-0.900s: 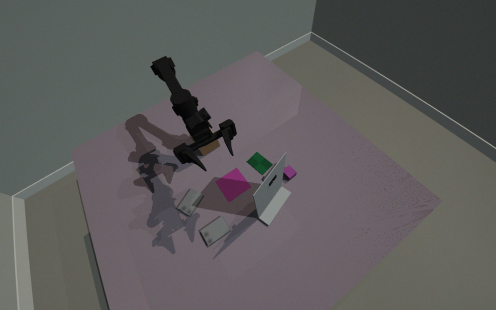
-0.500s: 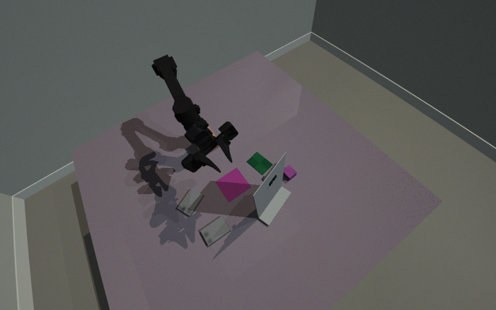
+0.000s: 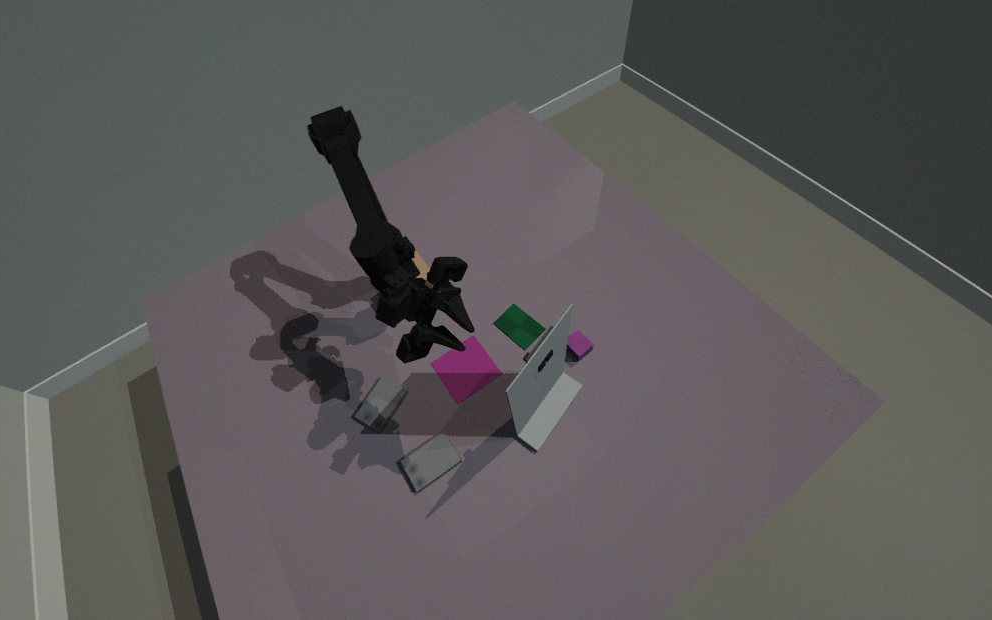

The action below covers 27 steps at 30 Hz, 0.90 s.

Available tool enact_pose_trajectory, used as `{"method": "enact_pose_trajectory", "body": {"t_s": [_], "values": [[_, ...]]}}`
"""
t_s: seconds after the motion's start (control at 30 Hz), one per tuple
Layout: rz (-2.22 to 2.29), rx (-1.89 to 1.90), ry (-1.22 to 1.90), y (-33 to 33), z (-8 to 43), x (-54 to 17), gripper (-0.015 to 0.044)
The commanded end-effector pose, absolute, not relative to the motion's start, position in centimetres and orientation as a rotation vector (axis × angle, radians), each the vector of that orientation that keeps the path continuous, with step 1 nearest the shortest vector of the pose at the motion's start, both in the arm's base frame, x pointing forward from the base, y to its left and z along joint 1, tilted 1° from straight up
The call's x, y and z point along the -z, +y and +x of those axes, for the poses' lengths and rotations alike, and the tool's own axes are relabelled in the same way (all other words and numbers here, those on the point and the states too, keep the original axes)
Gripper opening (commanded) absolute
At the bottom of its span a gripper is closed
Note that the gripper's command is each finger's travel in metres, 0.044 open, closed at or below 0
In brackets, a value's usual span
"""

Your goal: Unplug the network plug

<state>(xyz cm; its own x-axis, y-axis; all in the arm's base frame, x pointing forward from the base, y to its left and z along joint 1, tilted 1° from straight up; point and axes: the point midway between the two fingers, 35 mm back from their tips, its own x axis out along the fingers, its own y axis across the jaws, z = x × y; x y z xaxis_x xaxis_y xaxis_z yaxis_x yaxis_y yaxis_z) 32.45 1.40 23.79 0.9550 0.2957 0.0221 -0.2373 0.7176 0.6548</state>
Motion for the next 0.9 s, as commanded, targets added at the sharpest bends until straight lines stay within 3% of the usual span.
{"method": "enact_pose_trajectory", "body": {"t_s": [0.0,0.63,0.87], "values": [[0.863,-0.35,0.142,1.8,31.9,-22.2,0.0156],[1.466,-0.503,0.465,3.6,27.7,-16.5,0.0156],[1.486,-0.506,0.48,3.7,27.5,-16.3,0.0156]]}}
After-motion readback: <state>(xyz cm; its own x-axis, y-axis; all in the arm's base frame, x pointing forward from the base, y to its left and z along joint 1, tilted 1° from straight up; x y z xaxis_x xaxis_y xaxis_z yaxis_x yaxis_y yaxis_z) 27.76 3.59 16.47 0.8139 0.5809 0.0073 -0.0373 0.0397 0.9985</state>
